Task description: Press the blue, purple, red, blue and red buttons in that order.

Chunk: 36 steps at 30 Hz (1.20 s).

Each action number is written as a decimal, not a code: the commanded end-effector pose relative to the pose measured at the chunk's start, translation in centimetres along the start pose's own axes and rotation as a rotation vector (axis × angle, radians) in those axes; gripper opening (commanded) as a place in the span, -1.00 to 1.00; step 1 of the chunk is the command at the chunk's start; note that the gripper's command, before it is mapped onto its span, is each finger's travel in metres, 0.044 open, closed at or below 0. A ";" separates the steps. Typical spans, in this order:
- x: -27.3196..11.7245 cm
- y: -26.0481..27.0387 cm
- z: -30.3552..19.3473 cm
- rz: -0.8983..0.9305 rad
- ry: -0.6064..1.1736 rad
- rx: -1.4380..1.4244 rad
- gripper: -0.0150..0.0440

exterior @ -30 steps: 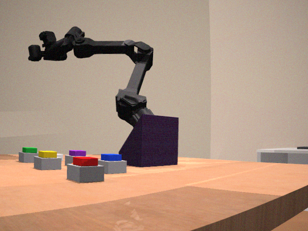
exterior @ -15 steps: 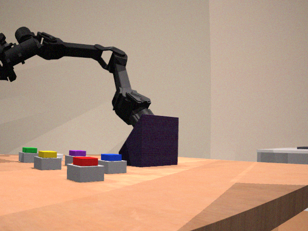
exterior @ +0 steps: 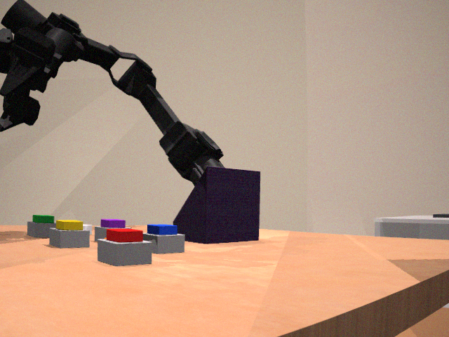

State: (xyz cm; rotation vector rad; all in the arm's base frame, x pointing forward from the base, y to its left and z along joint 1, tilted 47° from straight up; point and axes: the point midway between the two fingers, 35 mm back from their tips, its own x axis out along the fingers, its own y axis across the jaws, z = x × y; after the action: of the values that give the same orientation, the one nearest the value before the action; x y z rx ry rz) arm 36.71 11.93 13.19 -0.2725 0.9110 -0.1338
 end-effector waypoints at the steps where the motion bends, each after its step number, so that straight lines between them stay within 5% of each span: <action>1: 1.0 3.5 -5.2 -0.006 0.151 -0.045 0.86; 14: -0.7 6.6 -23.1 -0.370 0.512 -0.278 0.86; 20: -1.2 6.1 -24.5 -0.432 0.521 -0.307 0.86; 26: 3.5 3.3 -26.9 -0.434 0.520 -0.306 0.33; 34: 3.6 3.2 -27.0 -0.434 0.520 -0.306 -0.38; 36: 3.6 3.2 -27.0 -0.434 0.520 -0.306 -0.42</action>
State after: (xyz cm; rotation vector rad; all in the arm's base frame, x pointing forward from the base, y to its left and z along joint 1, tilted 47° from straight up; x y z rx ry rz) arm 17.51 9.53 -6.15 -0.7332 1.3834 -0.4872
